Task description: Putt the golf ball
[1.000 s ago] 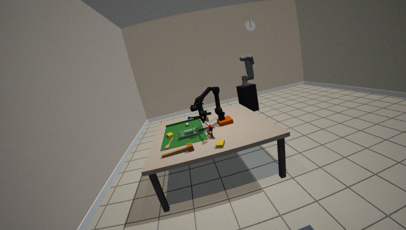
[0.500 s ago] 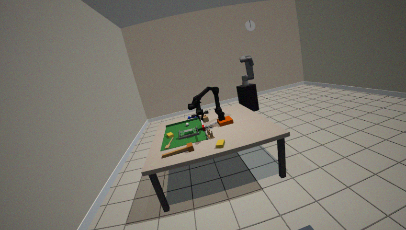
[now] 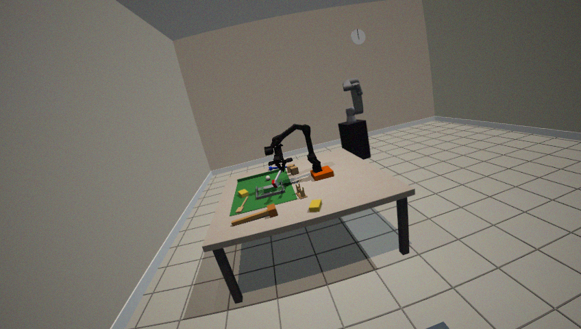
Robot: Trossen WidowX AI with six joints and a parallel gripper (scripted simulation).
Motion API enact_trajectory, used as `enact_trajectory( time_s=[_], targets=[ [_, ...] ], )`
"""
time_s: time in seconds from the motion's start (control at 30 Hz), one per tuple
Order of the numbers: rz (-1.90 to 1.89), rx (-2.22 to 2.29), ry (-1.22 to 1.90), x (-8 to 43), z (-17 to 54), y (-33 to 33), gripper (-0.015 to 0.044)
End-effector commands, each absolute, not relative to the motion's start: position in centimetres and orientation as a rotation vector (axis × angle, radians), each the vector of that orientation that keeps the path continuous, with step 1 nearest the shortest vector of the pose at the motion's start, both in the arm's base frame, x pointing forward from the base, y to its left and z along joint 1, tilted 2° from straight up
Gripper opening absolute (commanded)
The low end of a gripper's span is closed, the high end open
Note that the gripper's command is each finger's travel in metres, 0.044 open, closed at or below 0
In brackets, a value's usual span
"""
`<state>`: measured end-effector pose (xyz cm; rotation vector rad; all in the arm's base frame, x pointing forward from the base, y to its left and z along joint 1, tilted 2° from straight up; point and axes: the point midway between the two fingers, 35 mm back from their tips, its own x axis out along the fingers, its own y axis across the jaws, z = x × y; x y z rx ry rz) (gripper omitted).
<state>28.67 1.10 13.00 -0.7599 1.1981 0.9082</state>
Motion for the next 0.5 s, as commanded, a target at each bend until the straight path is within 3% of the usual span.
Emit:
enact_trajectory(
  time_s=[0.0, 0.47],
  targets=[
    [0.837, -0.717, 1.214, 29.4, 13.5, -0.8, 0.0000],
    [0.587, -0.524, 1.321, 29.3, 13.9, -8.8, 0.0000]
  ],
)
